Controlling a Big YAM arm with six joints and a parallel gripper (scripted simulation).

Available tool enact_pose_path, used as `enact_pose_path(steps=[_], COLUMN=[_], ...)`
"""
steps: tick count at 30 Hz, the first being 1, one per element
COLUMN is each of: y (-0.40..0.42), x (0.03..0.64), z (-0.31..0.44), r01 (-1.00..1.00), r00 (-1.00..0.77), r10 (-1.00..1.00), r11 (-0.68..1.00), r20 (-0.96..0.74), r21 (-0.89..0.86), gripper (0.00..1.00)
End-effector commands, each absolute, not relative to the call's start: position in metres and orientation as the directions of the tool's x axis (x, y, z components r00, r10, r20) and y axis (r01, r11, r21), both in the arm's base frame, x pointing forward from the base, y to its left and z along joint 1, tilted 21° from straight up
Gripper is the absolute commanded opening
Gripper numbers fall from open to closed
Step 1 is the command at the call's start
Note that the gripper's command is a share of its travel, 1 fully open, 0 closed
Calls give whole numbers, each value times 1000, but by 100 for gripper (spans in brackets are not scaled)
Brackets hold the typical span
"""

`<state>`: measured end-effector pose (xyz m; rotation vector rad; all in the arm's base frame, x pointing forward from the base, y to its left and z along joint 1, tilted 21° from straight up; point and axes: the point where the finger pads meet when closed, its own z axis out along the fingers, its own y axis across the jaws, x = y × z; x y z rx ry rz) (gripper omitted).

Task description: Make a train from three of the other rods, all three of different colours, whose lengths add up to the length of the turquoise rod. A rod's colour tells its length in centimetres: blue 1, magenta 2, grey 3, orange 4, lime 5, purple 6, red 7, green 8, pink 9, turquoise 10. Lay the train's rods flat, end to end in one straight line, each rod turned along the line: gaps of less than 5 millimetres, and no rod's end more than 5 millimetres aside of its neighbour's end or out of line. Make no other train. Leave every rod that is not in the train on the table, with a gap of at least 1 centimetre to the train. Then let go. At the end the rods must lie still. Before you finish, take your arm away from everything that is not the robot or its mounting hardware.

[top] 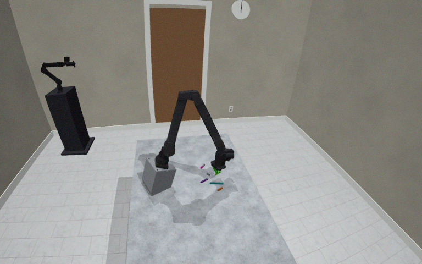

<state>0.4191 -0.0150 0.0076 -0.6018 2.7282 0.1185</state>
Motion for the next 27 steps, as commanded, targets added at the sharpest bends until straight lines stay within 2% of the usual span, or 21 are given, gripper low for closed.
enact_pose_path(steps=[1,10,21,27], y=[-27,-33,-25,43], x=[434,422,415,402], z=[48,85,71,74], r01=[-421,-420,-430,-514], r00=[-826,-825,-832,-785], r10=[-397,-397,-404,-494], r11=[907,907,903,856], r20=[-400,-402,-381,-374], r21=[-29,-34,-18,-53], gripper=[4,4,4,4])
